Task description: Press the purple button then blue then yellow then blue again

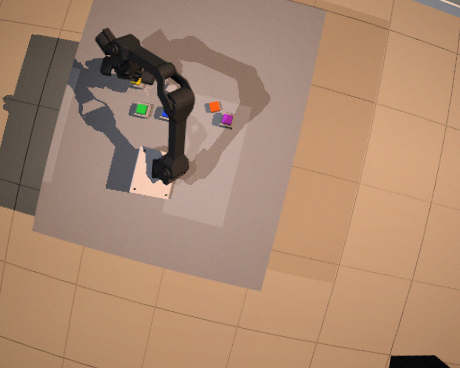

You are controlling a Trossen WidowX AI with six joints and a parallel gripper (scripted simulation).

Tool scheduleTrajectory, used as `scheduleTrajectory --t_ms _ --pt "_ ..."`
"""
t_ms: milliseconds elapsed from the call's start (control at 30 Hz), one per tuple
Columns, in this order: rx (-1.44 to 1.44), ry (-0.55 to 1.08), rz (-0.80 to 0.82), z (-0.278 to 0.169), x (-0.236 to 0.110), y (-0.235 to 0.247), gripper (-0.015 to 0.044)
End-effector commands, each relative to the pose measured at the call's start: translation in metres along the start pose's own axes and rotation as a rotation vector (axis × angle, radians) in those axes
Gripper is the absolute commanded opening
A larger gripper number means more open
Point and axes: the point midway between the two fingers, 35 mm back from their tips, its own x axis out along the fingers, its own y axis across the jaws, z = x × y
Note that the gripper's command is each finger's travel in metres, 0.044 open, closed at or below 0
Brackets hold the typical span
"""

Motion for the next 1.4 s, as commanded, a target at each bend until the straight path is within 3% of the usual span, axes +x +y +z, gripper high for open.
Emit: scheduleTrajectory --t_ms 0,1000,1133,1300,1367 --pt "-0.006 0.002 -0.008 0.000 0.009 -0.001 0.0020" --pt "-0.006 0.002 -0.008 -0.001 0.022 -0.002 0.0020" --pt "-0.006 0.002 -0.007 -0.001 -0.009 -0.001 0.0020" --pt "-0.006 0.002 -0.007 0.000 -0.019 -0.001 0.0020" --pt "-0.007 0.003 -0.006 0.001 -0.042 0.000 0.0020"
